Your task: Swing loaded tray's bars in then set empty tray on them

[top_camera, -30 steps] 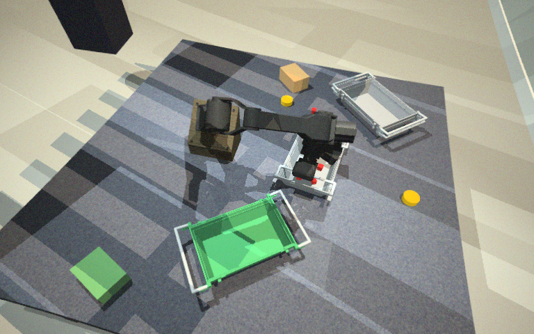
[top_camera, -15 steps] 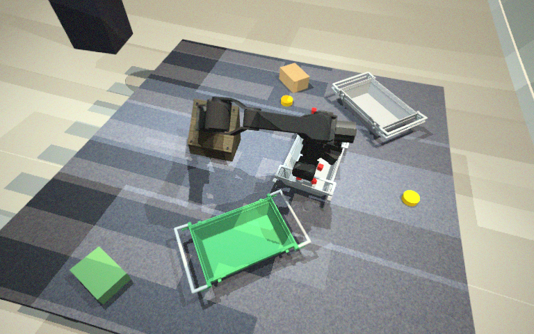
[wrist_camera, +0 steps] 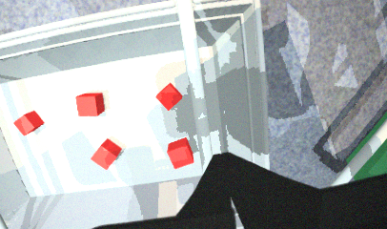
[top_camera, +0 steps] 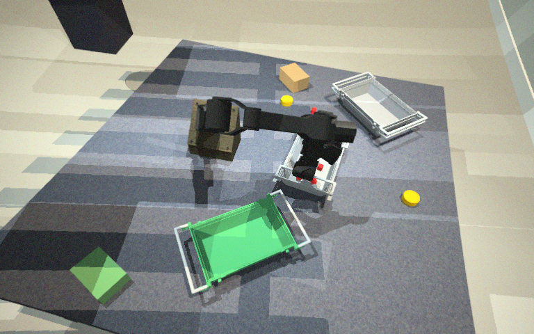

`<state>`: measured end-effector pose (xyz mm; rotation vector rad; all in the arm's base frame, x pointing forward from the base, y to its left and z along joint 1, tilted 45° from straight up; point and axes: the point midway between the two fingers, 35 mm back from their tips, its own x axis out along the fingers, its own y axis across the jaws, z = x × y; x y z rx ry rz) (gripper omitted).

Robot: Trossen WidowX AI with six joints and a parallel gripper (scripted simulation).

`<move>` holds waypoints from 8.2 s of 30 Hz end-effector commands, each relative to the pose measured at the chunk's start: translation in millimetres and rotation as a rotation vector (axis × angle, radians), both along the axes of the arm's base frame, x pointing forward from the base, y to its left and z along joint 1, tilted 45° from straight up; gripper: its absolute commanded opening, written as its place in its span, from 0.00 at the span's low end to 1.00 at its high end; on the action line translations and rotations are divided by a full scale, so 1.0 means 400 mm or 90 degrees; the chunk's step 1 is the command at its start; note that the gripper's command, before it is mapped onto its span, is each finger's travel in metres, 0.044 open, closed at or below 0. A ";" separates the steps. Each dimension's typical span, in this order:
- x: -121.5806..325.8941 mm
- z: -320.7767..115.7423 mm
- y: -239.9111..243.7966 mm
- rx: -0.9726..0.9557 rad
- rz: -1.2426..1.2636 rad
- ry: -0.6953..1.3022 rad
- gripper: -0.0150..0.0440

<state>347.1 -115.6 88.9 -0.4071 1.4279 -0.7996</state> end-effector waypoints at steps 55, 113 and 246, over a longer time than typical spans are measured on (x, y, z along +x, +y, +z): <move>-0.065 0.169 -0.015 0.008 -0.216 -0.191 1.00; -0.548 0.185 -0.413 -0.089 -1.049 -1.047 0.83; -0.324 0.384 -0.029 -0.051 -0.976 -0.924 0.25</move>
